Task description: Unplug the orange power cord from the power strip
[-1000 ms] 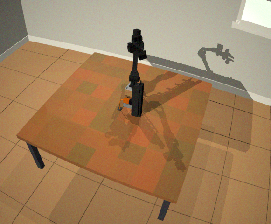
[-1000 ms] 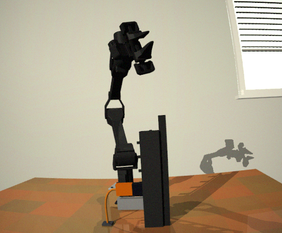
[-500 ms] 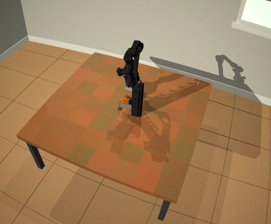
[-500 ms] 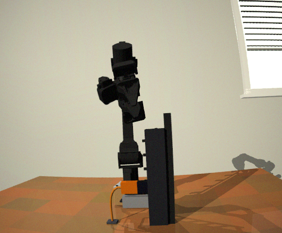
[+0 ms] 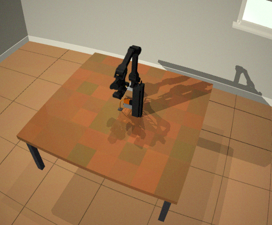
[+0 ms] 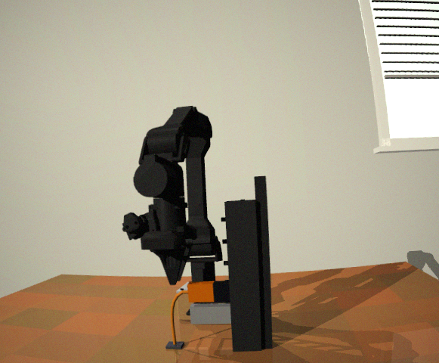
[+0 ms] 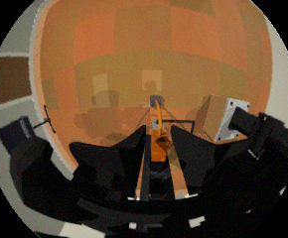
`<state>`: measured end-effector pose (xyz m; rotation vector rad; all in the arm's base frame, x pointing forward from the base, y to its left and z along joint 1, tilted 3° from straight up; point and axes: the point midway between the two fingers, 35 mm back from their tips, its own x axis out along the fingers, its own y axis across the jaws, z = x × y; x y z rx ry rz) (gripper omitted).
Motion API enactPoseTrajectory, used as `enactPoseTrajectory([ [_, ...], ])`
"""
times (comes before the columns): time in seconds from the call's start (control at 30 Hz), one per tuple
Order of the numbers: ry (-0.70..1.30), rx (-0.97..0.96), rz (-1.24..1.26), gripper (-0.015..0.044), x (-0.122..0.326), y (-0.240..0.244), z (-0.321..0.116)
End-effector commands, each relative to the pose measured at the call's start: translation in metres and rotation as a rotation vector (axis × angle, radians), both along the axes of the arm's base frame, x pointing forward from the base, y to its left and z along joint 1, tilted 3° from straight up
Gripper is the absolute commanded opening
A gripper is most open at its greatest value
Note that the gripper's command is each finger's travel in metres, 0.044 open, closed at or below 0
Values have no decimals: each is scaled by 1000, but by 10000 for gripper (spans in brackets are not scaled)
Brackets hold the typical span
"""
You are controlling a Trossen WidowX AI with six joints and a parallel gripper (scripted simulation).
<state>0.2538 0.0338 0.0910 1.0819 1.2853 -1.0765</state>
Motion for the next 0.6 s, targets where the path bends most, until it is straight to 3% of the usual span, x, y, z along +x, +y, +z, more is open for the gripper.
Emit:
enactPoseTrajectory([
  [0.0,29,-14,6,160,-4,-4,-3],
  [0.57,29,-11,6,160,-7,19,-3],
])
